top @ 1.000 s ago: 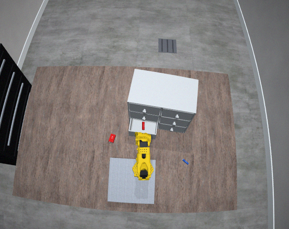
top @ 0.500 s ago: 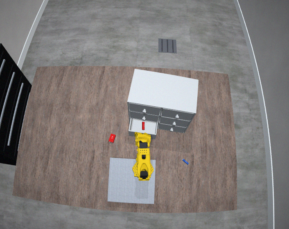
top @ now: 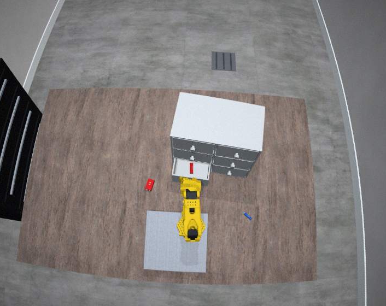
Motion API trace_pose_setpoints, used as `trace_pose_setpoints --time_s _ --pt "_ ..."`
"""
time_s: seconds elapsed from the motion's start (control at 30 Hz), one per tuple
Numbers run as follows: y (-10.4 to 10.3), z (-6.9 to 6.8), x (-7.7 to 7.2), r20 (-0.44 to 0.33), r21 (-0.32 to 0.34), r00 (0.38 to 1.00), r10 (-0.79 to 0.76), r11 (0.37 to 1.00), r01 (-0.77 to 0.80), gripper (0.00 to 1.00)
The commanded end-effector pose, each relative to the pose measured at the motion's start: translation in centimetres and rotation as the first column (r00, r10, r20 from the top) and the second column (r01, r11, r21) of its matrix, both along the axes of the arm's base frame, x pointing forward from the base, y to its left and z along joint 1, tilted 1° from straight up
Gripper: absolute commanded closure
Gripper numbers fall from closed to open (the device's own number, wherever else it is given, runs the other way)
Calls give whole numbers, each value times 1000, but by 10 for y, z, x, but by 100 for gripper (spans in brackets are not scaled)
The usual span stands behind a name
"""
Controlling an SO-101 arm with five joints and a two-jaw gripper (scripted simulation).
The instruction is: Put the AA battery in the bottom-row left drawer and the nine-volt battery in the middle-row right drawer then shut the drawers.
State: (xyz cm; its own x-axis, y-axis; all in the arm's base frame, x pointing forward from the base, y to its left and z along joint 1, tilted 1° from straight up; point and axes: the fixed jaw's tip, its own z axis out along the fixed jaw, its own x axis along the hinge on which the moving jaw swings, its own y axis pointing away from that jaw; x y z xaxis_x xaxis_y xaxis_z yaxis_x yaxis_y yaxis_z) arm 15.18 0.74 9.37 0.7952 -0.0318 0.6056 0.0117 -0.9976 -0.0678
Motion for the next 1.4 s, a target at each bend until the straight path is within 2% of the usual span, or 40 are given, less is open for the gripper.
trace_pose_setpoints --time_s 0.0,0.6,1.37 --pt "2 -4 -3 -16 4 1000 6 1000 -6 76" --pt "3 -3 -3 11 7 1000 18 1000 -19 76" --pt "6 -1 -4 42 58 999 -22 998 20 77"
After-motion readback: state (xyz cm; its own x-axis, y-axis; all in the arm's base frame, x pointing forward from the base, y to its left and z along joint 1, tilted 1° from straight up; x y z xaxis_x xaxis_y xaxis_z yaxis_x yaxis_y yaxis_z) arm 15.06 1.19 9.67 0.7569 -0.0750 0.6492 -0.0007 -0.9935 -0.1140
